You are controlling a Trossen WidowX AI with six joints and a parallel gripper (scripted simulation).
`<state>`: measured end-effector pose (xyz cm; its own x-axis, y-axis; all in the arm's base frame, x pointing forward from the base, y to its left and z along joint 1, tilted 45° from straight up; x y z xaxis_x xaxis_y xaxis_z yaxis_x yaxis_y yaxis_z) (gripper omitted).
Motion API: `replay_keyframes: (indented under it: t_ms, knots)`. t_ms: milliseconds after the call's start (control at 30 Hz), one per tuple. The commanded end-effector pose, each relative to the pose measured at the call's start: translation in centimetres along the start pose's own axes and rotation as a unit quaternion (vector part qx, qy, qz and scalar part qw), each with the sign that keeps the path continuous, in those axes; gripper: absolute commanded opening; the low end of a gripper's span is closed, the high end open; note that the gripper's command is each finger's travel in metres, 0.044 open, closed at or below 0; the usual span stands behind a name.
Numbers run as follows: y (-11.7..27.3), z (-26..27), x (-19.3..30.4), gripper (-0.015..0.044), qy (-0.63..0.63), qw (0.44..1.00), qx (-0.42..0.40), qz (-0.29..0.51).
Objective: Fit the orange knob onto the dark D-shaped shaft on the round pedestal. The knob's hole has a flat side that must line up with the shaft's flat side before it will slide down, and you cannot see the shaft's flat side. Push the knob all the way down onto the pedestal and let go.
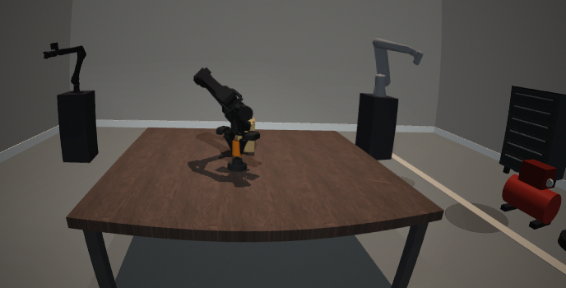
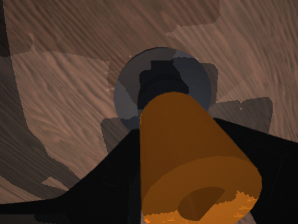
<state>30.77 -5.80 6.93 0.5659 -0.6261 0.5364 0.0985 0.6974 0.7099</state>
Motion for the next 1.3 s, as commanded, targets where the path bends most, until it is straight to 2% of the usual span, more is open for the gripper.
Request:
replay_keyframes:
  t_ms: [0, 233, 467, 1267]
  knots:
    - [0.01, -0.01, -0.01, 0.0000, 0.001, 1.000, 0.001, 0.001]
    - [0.47, 0.07, -0.28, 0.0000, 0.006, 1.000, 0.001, 0.001]
    - [0.52, -0.06, -0.14, 0.0000, 0.104, 0.995, 0.001, 0.001]
    - [0.47, 0.04, -0.09, 0.0000, 0.106, 0.994, 0.001, 0.001]
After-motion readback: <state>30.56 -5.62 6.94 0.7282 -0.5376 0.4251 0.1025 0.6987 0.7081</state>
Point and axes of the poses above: the point midway between the two fingers, 35 mm back from their tips, its own y axis back along the fingers, its own z axis across the jaws, x = y × z, the point moved 5 cm from there along y, back along the fingers, and after that the axes turned 14 degrees about -y, right-handed, at the moved point
